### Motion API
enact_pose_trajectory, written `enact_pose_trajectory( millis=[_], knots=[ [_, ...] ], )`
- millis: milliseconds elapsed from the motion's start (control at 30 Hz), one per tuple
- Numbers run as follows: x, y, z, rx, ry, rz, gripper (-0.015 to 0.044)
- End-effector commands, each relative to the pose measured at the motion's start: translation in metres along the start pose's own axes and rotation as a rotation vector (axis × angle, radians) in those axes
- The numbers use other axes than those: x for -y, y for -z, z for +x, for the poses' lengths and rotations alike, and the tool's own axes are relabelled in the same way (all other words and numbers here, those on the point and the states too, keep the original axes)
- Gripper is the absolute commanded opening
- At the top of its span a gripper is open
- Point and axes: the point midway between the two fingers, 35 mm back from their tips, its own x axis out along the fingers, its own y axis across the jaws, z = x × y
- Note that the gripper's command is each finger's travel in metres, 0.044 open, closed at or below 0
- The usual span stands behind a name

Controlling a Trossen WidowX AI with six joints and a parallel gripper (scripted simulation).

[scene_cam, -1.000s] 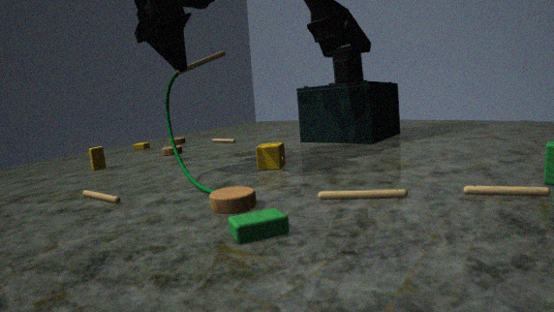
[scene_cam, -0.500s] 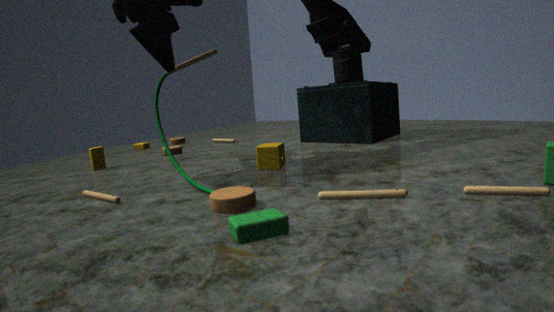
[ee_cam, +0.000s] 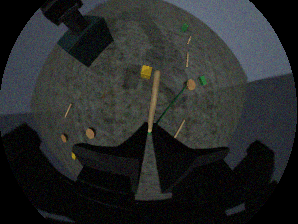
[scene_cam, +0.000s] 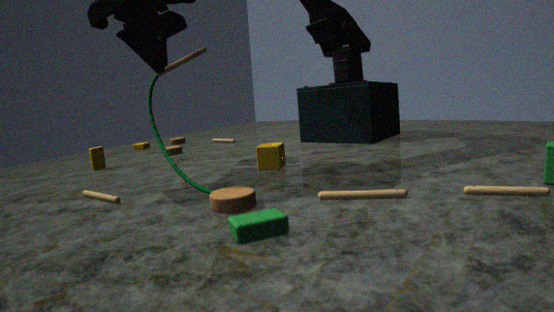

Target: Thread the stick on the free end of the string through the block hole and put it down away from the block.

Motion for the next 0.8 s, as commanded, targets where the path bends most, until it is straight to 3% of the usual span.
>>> enact_pose_trajectory(
  millis=[0,767],
  knots=[
    [0.003,0.005,-0.002,0.002,0.038,0.106,0.0],
    [0.006,0.007,0.012,-0.049,0.02,0.087,0.0]
  ],
)
